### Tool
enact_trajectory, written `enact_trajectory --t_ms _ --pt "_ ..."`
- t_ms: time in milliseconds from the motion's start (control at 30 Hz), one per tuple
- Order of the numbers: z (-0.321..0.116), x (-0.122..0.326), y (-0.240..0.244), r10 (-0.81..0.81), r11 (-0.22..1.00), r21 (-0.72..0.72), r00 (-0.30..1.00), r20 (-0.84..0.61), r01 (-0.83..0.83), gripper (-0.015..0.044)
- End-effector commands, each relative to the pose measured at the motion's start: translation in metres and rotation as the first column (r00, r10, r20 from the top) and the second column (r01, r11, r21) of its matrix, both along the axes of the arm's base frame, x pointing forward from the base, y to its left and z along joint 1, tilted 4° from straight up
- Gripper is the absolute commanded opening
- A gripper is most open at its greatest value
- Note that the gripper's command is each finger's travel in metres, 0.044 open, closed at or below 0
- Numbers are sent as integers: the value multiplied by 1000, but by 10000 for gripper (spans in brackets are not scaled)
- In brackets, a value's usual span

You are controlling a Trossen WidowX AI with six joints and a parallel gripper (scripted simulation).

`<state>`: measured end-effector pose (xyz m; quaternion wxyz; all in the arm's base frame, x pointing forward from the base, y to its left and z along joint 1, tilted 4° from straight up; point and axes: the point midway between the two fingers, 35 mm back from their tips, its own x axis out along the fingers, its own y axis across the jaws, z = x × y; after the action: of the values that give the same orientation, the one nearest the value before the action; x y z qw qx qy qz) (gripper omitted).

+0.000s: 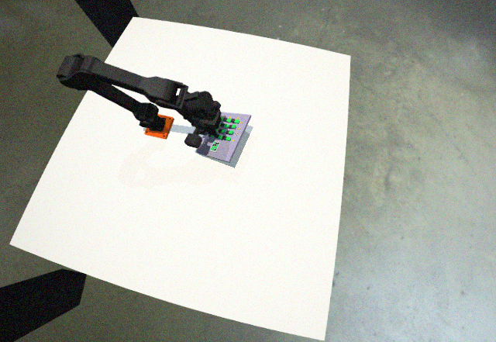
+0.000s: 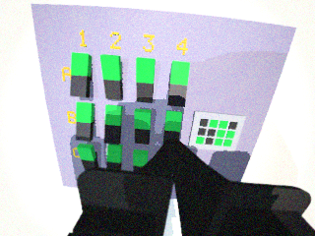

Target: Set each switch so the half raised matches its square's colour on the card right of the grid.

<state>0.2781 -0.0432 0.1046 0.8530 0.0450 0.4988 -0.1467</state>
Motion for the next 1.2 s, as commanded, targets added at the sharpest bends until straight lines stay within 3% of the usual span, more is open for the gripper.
enact_trajectory --t_ms 0,1167 --pt "-1 0 0 5 1000 1 1000 -2 -5 0" --pt "-4 1 0 5 1000 1 1000 -2 -5 0"
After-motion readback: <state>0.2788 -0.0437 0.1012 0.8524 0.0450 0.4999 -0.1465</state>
